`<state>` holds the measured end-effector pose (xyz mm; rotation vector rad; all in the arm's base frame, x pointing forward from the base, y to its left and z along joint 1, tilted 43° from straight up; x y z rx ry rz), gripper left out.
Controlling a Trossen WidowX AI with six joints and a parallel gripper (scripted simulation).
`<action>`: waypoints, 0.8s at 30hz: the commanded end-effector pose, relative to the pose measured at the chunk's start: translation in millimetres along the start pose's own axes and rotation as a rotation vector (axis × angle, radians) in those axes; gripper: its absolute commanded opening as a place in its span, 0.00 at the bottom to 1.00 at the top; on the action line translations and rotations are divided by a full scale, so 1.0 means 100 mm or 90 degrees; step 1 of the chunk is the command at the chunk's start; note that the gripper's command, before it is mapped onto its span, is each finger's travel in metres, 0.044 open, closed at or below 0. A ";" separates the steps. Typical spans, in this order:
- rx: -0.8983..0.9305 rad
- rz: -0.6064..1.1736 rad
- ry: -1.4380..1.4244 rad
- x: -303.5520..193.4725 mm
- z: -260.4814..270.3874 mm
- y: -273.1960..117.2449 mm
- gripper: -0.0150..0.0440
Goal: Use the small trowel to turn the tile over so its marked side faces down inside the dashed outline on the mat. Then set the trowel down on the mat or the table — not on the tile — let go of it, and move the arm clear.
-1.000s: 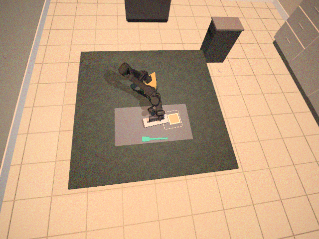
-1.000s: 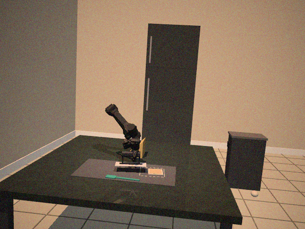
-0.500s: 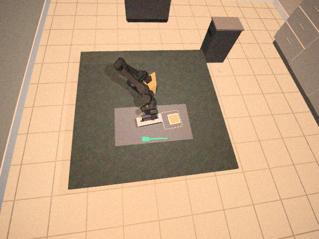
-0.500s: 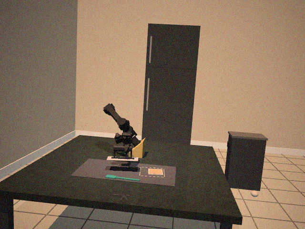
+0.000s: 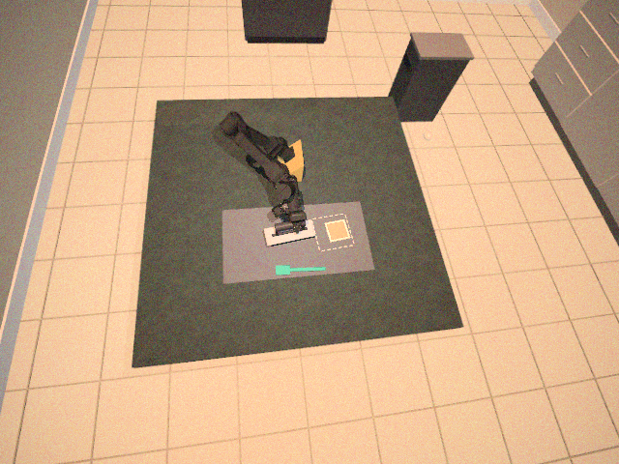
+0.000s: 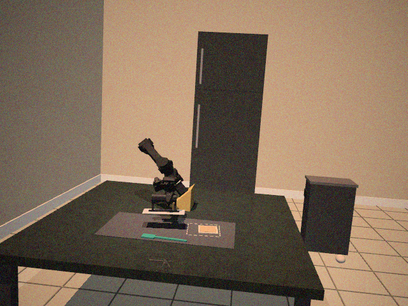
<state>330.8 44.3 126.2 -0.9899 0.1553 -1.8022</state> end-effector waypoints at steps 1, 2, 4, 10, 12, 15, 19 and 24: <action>0.009 0.005 -0.001 0.00 0.04 -0.01 0.25; 0.009 0.005 -0.001 0.00 0.04 -0.01 0.25; 0.009 0.005 -0.001 0.00 0.04 -0.01 0.25; 0.009 0.005 -0.001 0.00 0.04 -0.01 0.25; 0.009 0.005 -0.001 0.00 0.04 -0.01 0.25; 0.009 0.005 -0.001 0.00 0.04 -0.01 0.25; 0.009 0.005 -0.001 0.00 0.04 -0.01 0.25; 0.002 0.001 0.000 0.00 0.01 0.00 0.25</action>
Point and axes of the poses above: the point midway between the two fingers, 35 mm back from their tips, its own y axis out along the fingers, its own z axis across the jaws, x = y × z, the point moved 10 cm from there along -y, back along the fingers, and after that the axes turned 12 degrees about y, right-handed, at the moved point
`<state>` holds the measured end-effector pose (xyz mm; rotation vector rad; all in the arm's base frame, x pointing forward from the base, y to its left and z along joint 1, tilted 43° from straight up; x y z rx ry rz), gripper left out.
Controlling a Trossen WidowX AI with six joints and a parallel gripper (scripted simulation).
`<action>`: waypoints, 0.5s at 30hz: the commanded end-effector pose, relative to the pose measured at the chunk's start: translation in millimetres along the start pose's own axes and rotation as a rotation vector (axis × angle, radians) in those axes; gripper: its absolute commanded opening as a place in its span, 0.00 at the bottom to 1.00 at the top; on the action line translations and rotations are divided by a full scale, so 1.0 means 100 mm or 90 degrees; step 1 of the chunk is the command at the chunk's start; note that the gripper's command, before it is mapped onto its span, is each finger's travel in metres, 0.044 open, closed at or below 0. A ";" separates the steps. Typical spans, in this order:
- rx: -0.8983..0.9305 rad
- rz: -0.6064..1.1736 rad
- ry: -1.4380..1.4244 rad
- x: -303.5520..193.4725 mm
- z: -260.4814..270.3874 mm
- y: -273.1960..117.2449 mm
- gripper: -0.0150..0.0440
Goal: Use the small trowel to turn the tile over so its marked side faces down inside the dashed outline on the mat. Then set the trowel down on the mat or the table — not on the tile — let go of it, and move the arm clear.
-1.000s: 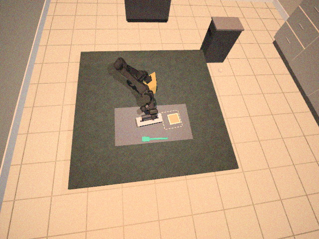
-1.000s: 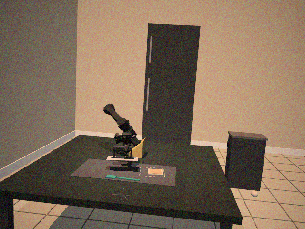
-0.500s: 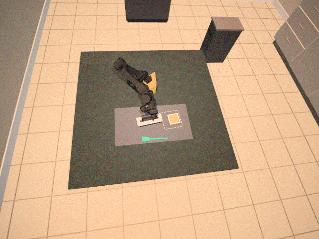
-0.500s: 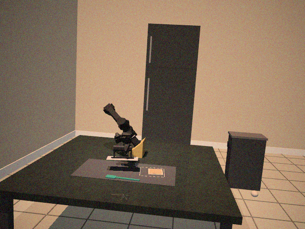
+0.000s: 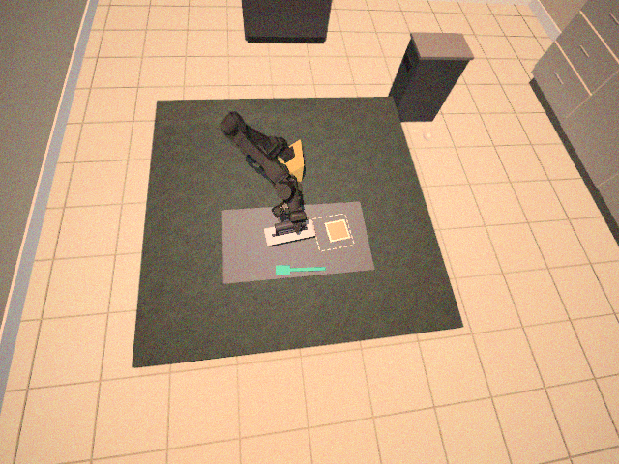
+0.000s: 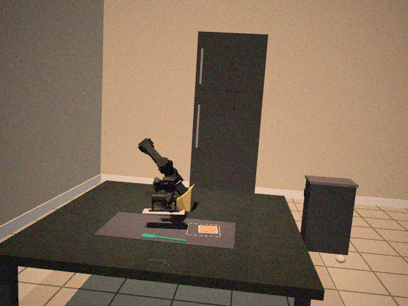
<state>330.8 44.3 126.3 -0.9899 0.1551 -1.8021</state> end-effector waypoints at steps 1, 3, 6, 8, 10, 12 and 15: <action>0.000 0.000 0.000 0.00 0.00 0.00 0.25; 0.000 0.000 0.000 0.00 0.00 0.00 0.25; -0.001 0.000 -0.001 0.00 0.00 0.00 0.25; 0.003 -0.011 0.007 0.02 0.01 0.02 0.25; 0.014 -0.041 0.029 0.06 0.04 0.06 0.25; 0.025 -0.074 0.054 0.12 0.07 0.10 0.25; 0.041 -0.123 0.092 0.20 0.12 0.16 0.25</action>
Point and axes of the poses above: the point midway between the two fingers, 35 mm back from their tips, its own y axis out along the fingers, its own z axis across the jaws, x = y × z, the point moved 10 cm from there along -y, back along the fingers, and after that the axes turned 12 degrees about y, right-handed, at the moved point
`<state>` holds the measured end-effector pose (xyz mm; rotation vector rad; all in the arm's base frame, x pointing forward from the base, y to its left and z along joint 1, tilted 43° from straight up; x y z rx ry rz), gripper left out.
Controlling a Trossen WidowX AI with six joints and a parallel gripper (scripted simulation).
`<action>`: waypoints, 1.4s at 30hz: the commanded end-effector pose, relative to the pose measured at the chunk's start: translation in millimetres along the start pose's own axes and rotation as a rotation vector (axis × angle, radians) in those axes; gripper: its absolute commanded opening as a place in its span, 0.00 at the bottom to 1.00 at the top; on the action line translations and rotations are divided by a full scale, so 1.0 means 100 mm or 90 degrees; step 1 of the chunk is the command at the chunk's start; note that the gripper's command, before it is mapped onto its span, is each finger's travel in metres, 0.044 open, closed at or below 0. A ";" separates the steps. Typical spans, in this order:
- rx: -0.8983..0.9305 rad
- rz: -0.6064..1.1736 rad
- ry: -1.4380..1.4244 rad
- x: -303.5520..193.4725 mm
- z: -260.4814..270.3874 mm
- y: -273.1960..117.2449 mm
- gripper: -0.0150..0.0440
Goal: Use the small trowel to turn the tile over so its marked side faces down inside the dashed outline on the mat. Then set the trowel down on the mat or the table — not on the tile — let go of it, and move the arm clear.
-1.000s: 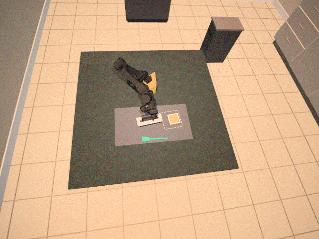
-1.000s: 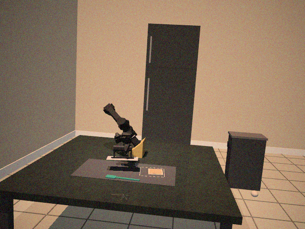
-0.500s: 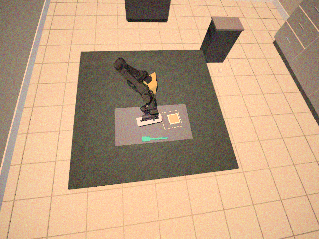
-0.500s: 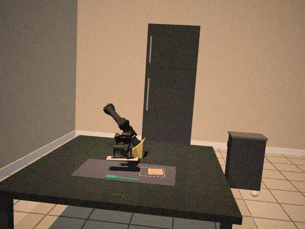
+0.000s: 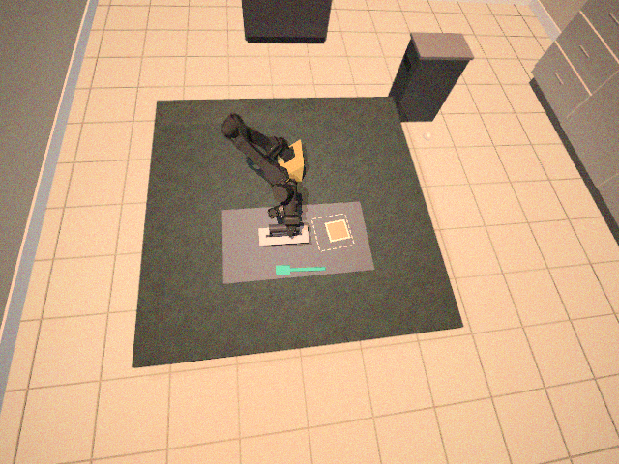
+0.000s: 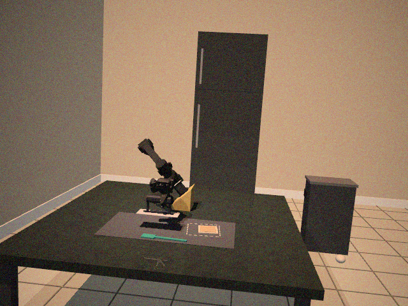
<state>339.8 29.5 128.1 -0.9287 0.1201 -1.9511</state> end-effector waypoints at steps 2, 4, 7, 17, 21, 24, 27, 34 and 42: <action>0.032 -0.077 0.067 0.12 0.12 0.10 0.25; 0.039 -0.110 0.089 0.18 0.14 0.15 0.25; 0.049 -0.159 0.123 0.26 0.17 0.21 0.25; 0.083 -0.318 0.256 0.54 0.23 0.38 0.25; 0.095 -0.381 0.314 0.66 0.23 0.42 0.25; 0.103 -0.427 0.359 0.74 0.23 0.45 0.25; 0.111 -0.473 0.404 0.82 0.22 0.48 0.25; 0.125 -0.574 0.510 1.00 0.18 0.53 0.25; 0.126 -0.583 0.521 1.01 0.17 0.53 0.25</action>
Point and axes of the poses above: the point midway between the two fingers, 35 mm back from their tips, its own y axis out along the fingers, its own z axis across the jaws, x = y × z, the point moved 10 cm from there along -y, back along the fingers, and after that the axes turned 12 degrees about y, right-handed, at the moved point
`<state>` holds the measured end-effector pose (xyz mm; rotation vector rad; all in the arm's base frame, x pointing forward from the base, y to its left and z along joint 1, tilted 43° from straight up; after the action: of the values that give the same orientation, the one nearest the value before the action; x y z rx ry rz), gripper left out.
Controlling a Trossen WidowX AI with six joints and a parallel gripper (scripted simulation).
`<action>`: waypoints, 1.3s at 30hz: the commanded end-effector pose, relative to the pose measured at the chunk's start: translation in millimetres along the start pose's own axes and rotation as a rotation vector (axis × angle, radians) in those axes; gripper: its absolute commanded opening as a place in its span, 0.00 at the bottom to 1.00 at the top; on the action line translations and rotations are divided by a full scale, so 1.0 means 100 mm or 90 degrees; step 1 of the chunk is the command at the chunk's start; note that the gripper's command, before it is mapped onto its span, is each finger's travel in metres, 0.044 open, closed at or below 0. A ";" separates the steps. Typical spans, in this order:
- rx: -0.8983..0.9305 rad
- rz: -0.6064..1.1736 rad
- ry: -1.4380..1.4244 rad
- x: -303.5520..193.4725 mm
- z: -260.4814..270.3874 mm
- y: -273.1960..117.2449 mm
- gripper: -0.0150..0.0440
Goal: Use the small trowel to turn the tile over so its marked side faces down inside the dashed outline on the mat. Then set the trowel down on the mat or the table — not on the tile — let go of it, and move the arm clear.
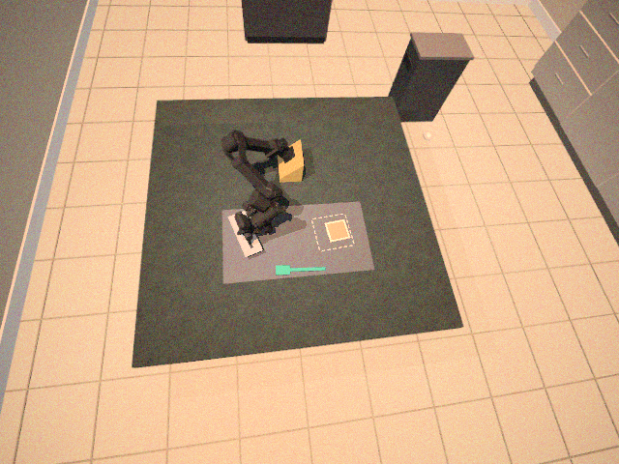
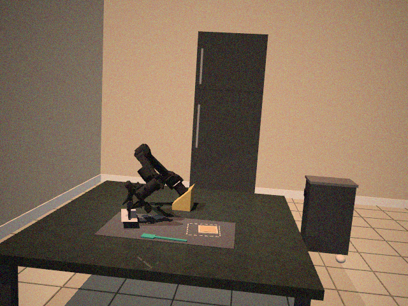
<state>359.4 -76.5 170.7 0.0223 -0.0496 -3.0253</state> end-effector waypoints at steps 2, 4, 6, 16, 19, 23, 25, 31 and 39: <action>0.002 -0.002 0.016 -0.02 0.02 -0.01 0.25; 0.002 -0.002 0.016 -0.02 0.00 0.01 0.25; 0.002 -0.002 0.016 -0.01 -0.02 0.03 0.25; 0.003 -0.002 0.015 0.01 -0.14 0.14 0.25; 0.003 -0.002 0.015 0.02 -0.18 0.17 0.25; 0.003 -0.002 0.015 0.03 -0.23 0.21 0.25; 0.003 -0.002 0.015 0.03 -0.24 0.22 0.25; 0.003 -0.002 0.015 0.03 -0.25 0.22 0.48; 0.003 -0.002 0.015 0.03 -0.25 0.22 0.76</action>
<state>358.9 -100.3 146.9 0.0508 -0.0534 -3.0333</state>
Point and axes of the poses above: the point midway between the two fingers, 35 mm back from their tips, its own y axis out along the fingers, its own z axis across the jaws, x = y × z, the point moved 10 cm from there along -y, back along the fingers, and after that the axes turned 12 degrees about y, right-handed, at the moved point
